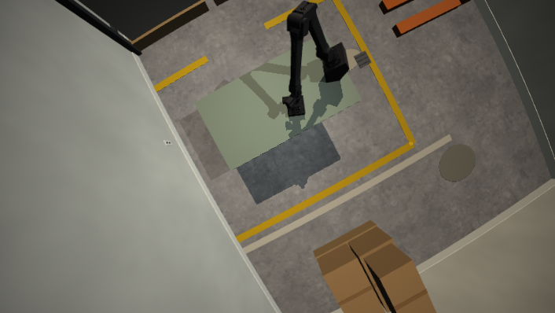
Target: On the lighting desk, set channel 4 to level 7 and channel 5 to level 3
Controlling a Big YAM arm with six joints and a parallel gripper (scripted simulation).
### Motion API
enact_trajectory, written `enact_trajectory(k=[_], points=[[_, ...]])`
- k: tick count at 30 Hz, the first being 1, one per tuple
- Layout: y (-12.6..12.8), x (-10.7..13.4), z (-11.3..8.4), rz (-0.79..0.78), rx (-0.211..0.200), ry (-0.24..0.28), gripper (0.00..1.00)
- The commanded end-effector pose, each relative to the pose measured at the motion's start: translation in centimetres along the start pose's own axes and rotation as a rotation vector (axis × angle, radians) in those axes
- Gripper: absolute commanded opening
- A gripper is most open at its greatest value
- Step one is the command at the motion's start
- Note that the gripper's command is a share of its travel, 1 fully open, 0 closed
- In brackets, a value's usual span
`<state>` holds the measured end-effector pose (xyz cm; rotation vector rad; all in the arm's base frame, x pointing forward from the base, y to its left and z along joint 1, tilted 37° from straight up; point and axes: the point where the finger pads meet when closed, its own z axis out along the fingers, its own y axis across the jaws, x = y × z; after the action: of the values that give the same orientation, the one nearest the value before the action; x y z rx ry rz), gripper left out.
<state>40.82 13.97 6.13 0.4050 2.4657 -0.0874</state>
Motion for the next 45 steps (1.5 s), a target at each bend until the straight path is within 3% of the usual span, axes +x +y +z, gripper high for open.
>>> enact_trajectory(k=[1,45], points=[[0.52,0.77,0.12,-0.006,-0.007,0.000,0.00],[0.83,-0.16,-0.01,-0.005,-0.005,-0.002,0.00]])
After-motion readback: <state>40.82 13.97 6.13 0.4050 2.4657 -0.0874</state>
